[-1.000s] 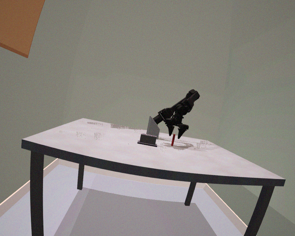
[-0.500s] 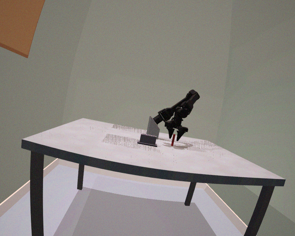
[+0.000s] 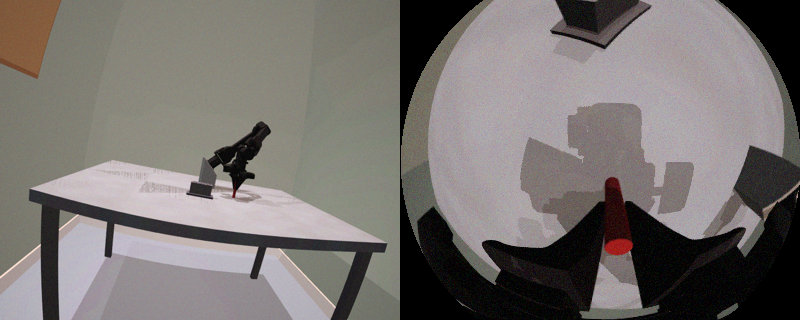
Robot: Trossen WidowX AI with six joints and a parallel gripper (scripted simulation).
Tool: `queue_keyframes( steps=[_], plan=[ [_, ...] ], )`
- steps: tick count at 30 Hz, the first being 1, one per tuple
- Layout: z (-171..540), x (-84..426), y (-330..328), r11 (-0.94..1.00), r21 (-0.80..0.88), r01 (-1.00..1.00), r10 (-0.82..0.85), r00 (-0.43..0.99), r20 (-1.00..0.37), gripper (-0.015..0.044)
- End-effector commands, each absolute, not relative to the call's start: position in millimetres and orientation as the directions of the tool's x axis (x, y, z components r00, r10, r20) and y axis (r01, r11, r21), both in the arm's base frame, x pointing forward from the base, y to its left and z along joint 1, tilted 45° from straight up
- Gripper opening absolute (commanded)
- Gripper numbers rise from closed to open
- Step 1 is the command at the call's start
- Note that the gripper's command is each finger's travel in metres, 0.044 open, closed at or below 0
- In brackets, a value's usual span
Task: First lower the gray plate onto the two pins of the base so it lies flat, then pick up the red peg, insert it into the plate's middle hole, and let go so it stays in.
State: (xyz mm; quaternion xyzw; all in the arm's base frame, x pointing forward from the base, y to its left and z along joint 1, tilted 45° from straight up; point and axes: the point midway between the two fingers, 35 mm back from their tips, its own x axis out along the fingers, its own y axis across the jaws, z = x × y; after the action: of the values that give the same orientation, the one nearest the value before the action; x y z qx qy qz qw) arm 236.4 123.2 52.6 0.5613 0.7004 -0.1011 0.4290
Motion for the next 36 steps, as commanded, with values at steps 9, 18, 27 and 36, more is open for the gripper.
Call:
queue_keyframes(
  steps=[9, 18, 27, 36],
  plan=[
    [58, 237, 116, 0.347, 0.334, 0.877, 0.699, -0.004, -0.715, 0.0],
    [75, 241, 95, 0.349, 0.331, 0.877, 0.693, -0.004, -0.721, 0.0],
    [94, 242, 74, 0.35, 0.33, 0.877, 0.692, -0.004, -0.722, 0.0],
    [98, 243, 65, 0.345, 0.323, 0.881, 0.697, -0.01, -0.717, 0.0]
  ],
)
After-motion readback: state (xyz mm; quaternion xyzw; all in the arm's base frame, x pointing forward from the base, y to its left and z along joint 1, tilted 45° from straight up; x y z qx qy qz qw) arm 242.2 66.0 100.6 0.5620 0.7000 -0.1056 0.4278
